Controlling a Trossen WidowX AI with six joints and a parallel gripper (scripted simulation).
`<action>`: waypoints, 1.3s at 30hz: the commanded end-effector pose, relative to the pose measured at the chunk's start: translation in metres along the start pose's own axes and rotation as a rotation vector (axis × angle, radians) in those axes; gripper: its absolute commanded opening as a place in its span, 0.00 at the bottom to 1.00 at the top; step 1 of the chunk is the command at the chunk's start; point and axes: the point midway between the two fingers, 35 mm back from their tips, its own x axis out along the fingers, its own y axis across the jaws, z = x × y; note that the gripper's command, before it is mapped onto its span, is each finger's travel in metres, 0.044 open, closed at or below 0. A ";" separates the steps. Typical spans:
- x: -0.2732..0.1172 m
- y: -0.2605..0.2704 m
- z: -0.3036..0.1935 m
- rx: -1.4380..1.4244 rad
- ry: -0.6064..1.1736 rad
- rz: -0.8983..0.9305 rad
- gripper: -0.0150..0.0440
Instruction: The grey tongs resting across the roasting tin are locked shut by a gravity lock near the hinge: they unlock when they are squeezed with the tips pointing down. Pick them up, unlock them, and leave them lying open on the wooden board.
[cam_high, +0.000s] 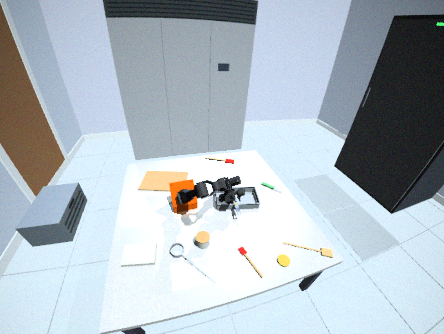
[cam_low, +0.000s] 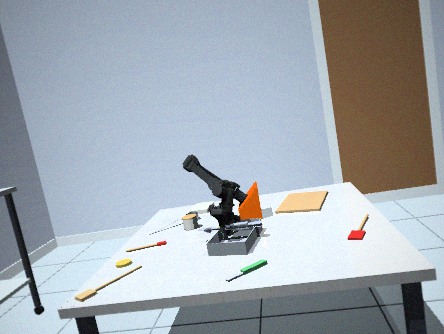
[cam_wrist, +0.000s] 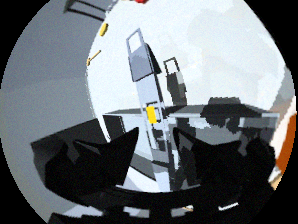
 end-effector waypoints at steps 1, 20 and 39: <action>0.008 -0.002 0.000 -0.010 0.003 0.000 0.69; 0.007 -0.001 0.001 -0.001 -0.003 0.002 0.43; -0.016 0.015 -0.002 -0.002 0.003 -0.004 0.00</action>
